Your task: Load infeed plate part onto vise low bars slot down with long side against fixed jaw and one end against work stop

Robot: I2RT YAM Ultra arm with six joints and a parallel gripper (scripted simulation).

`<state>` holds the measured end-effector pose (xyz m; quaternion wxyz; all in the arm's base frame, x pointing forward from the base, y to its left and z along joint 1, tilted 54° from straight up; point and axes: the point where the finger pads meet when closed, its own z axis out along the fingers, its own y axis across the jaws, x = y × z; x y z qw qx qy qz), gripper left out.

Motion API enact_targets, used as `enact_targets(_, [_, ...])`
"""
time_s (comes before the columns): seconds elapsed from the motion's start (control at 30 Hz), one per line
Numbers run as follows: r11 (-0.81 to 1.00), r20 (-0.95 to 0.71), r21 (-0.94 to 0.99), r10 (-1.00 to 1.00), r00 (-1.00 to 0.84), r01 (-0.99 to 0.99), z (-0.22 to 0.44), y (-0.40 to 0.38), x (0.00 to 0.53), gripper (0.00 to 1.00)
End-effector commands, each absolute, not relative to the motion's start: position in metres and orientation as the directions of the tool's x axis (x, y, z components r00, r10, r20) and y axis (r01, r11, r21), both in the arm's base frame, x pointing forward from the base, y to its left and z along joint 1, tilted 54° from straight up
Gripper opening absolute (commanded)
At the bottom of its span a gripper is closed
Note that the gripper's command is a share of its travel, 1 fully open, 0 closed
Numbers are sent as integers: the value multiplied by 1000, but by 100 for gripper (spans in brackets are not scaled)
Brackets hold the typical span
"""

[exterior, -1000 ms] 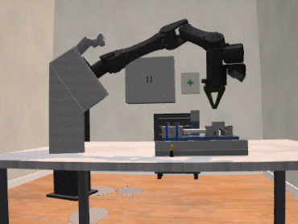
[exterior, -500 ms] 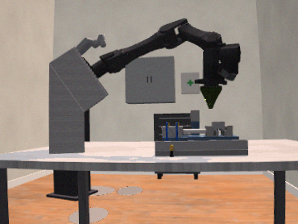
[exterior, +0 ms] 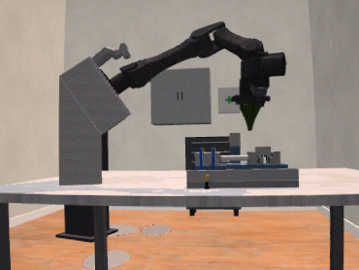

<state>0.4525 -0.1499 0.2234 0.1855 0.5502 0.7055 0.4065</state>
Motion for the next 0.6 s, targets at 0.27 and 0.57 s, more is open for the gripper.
enact_targets(0.27, [-145,310,756,938,-156,638,236,-163,443,0])
enact_targets(0.57, [-140,304,762,940,-158,632,241,-163,444,0])
